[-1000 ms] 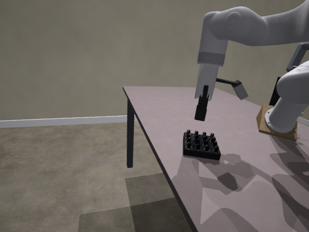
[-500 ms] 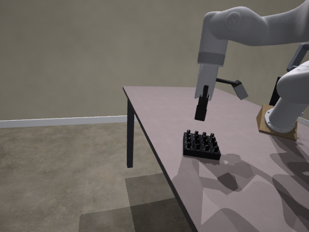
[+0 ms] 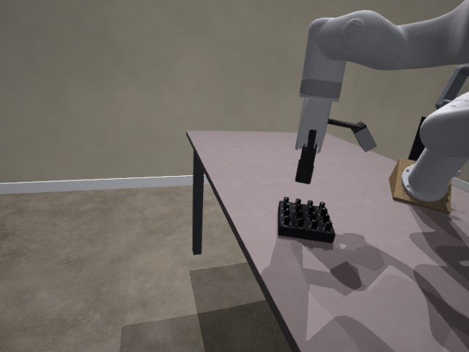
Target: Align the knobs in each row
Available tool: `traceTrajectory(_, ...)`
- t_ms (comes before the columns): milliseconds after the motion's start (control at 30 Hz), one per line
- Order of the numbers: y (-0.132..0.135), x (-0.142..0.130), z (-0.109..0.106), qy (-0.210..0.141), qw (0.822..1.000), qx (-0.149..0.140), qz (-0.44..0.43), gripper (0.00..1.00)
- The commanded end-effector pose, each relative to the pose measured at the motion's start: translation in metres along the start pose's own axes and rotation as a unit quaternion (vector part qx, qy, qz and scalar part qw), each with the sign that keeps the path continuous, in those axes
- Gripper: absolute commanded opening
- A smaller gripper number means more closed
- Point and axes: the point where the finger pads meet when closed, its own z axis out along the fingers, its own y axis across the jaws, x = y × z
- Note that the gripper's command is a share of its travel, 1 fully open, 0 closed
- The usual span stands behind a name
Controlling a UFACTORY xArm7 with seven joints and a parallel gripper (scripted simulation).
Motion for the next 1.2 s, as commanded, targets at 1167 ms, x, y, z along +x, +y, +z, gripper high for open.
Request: traceTrajectory(1167,0.001,-0.001,0.034,-0.001,1.0,0.0,0.0,0.19)
